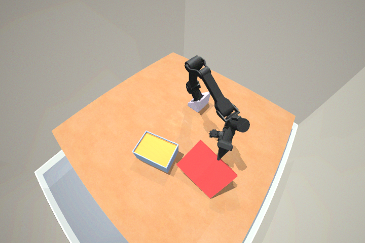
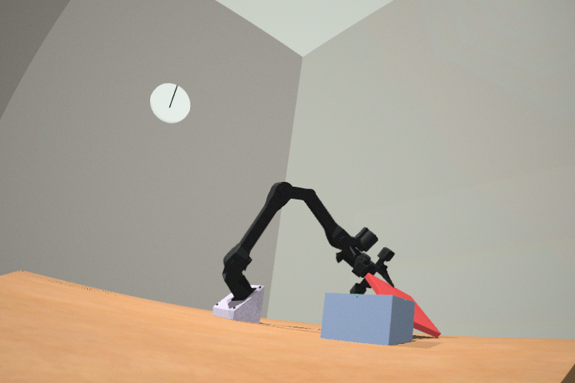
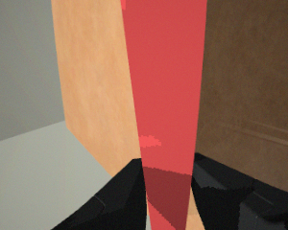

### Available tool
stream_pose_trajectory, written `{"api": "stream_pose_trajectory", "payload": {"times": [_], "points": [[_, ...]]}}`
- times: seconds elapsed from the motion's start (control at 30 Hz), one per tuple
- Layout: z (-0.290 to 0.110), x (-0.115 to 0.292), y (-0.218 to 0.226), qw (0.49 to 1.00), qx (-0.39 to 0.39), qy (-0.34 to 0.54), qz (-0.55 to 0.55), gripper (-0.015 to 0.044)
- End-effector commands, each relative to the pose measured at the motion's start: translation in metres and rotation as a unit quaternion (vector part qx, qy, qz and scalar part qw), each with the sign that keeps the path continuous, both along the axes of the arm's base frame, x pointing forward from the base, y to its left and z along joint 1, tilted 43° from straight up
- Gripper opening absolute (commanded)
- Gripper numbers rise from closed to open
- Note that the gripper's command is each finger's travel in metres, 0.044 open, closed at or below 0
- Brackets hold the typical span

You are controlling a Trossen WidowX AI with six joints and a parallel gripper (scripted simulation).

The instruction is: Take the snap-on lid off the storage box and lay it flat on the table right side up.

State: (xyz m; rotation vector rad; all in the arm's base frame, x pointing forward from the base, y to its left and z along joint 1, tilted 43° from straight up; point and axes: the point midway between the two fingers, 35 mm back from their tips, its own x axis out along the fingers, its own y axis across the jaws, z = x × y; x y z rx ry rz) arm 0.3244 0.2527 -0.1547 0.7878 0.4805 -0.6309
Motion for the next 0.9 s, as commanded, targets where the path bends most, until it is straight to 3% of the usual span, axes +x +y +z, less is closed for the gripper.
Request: {"api": "stream_pose_trajectory", "payload": {"times": [0.0, 0.87], "points": [[-0.014, -0.004, -0.019, 1.0, -0.019, 0.018, -0.007, 0.0], [-0.029, -0.006, -0.033, 1.0, -0.019, 0.017, -0.007, 0.0]]}}
